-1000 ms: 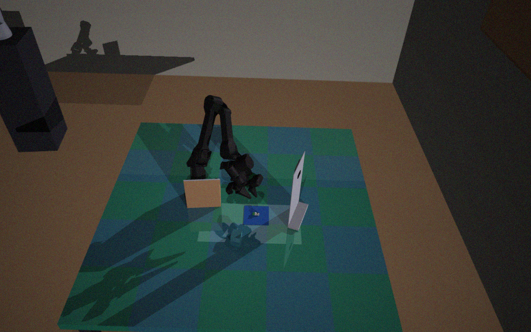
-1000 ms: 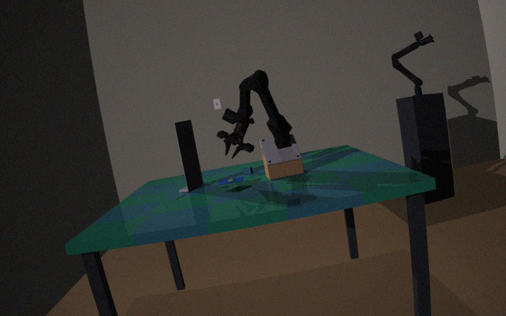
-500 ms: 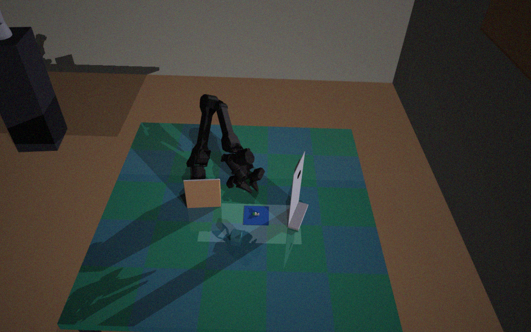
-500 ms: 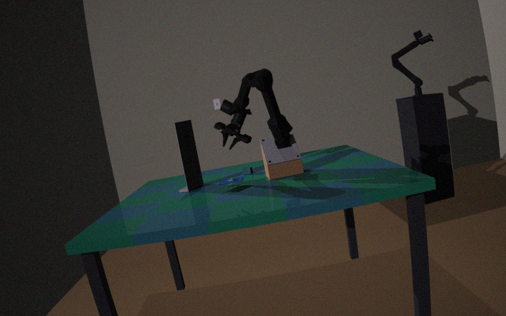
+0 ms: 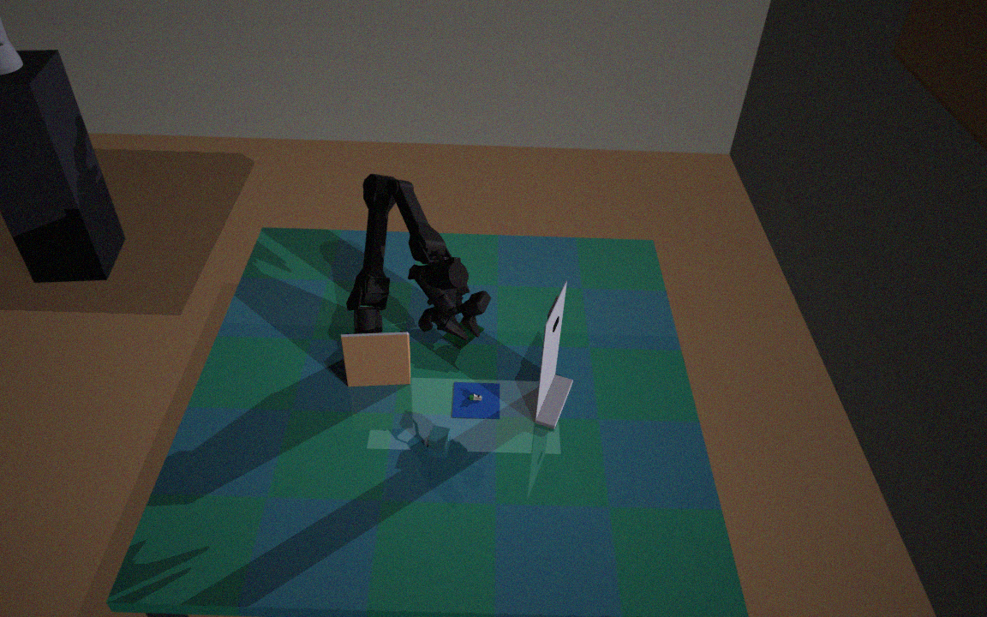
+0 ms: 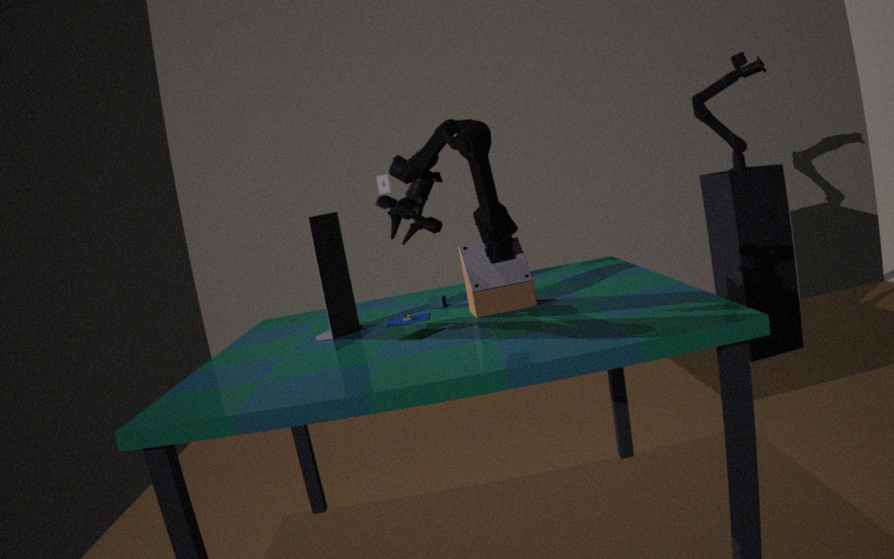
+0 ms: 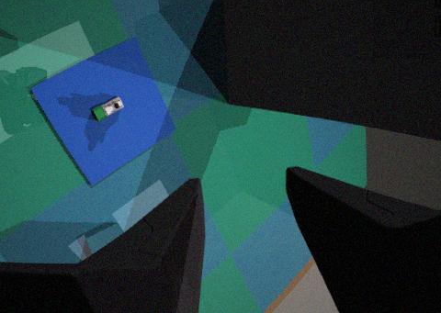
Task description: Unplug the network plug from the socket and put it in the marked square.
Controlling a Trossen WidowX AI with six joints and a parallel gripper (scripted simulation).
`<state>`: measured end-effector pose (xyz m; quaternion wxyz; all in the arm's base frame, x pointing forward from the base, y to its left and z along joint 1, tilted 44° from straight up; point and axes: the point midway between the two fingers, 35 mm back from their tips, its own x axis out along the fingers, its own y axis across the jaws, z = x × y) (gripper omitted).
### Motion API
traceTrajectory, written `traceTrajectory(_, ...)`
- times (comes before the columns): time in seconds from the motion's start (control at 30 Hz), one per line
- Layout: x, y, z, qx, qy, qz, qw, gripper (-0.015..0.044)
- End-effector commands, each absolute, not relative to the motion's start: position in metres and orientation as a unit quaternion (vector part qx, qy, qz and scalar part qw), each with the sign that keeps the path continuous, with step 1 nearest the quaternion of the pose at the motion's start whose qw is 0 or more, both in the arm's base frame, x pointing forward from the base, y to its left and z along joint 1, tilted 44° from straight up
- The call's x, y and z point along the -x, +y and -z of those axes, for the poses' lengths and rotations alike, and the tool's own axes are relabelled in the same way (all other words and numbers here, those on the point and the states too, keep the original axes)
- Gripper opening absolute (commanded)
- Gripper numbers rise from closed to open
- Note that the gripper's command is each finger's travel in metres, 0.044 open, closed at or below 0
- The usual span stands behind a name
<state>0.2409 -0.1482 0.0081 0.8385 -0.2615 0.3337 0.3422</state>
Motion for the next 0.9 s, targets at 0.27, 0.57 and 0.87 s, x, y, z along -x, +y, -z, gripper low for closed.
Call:
traceTrajectory(0.27, -0.2405, -0.1508, -0.0140, 0.264, 0.330, -0.343, 0.839, 0.0392)
traceTrajectory(0.57, -0.2405, -0.1508, -0.0140, 0.264, 0.330, -0.343, 0.839, 0.0440)
traceTrajectory(0.87, -0.2405, -0.1508, -0.0140, 0.264, 0.330, -0.343, 0.839, 0.0440)
